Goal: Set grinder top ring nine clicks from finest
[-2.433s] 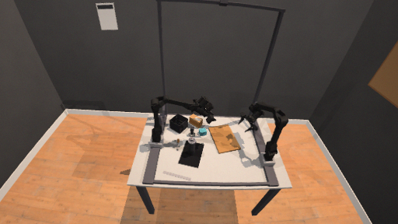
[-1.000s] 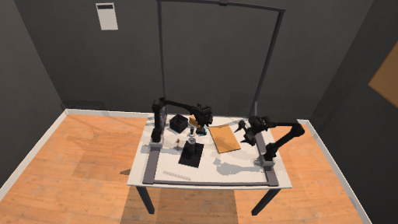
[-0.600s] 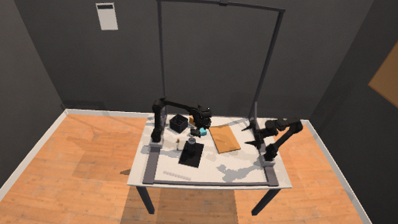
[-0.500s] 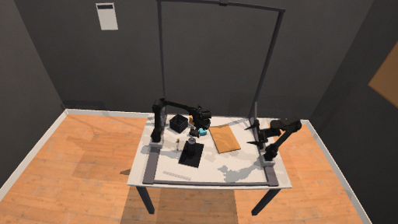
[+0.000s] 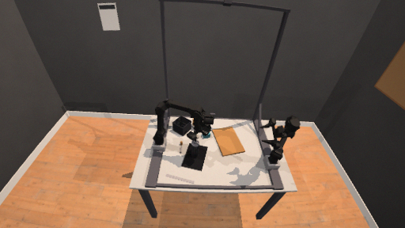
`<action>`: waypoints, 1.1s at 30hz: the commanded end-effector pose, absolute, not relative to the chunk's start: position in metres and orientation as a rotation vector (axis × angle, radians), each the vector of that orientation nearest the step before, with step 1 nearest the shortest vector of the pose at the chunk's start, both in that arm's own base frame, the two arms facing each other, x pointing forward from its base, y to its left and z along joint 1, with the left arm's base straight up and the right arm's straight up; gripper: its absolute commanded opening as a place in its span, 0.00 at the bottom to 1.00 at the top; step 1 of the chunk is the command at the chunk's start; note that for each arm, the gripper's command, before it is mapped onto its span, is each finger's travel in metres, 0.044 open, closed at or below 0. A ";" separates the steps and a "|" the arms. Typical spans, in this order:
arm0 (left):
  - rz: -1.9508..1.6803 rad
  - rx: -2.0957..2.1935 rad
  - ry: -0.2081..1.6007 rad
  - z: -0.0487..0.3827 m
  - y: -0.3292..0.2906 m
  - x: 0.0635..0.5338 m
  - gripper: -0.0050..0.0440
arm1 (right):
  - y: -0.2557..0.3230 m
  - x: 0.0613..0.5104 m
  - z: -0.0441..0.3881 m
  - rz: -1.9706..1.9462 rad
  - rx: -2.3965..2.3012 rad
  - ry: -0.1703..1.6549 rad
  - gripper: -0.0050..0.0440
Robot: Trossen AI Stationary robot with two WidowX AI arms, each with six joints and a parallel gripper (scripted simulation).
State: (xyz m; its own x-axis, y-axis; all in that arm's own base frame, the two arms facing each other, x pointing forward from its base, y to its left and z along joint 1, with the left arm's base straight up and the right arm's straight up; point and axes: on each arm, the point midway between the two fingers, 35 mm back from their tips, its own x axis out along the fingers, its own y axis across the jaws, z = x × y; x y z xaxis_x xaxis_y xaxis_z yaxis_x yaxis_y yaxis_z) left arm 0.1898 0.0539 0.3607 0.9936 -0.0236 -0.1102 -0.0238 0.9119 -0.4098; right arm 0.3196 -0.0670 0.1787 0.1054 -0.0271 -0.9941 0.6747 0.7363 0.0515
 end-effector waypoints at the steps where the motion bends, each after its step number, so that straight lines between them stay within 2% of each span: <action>1: -0.027 -0.281 0.055 0.371 0.050 0.176 0.92 | -0.072 0.314 0.190 -0.595 0.624 1.381 0.92; 9: -0.010 -0.085 0.010 0.378 0.042 0.164 0.92 | -0.077 0.302 0.193 -0.653 0.673 1.420 0.92; 28: -0.001 0.005 -0.002 0.380 0.037 0.159 0.92 | -0.079 0.296 0.195 -0.676 0.690 1.437 0.92; 33: 0.000 0.005 -0.002 0.382 0.037 0.159 0.92 | -0.078 0.293 0.180 -0.677 0.689 1.442 0.92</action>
